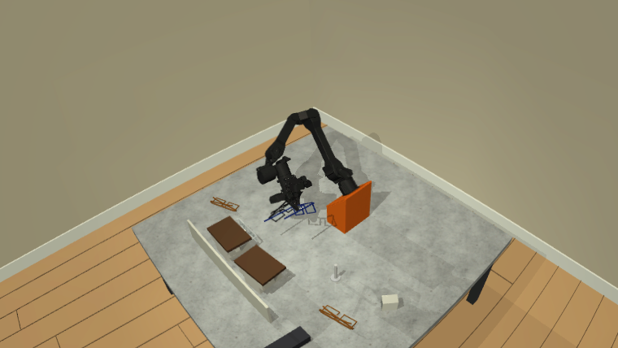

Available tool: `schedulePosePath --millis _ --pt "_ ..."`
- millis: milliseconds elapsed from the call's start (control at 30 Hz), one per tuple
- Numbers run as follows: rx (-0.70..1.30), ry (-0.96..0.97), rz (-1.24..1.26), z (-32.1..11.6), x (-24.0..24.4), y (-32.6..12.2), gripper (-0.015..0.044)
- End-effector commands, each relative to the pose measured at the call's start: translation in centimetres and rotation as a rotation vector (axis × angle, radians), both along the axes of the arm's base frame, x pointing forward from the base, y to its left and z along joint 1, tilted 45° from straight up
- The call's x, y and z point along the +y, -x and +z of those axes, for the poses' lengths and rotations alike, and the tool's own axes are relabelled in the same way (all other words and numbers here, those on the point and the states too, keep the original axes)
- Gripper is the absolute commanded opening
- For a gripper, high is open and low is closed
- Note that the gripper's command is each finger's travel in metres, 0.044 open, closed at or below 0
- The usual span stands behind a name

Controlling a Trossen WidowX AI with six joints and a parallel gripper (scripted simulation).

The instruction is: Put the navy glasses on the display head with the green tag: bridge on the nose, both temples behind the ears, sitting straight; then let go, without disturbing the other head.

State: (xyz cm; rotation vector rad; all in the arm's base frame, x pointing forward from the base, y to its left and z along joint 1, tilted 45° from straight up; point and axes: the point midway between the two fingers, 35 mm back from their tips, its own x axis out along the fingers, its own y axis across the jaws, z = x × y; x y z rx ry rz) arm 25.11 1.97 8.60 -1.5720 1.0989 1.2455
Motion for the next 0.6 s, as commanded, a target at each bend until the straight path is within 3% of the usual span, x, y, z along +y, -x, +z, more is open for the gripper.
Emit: schedulePosePath --millis 0,567 --pt "-0.028 -0.022 0.051 1.1 -1.0 0.5 0.0000" --pt "-0.213 -0.012 0.270 6.0 -5.0 2.8 0.0000"
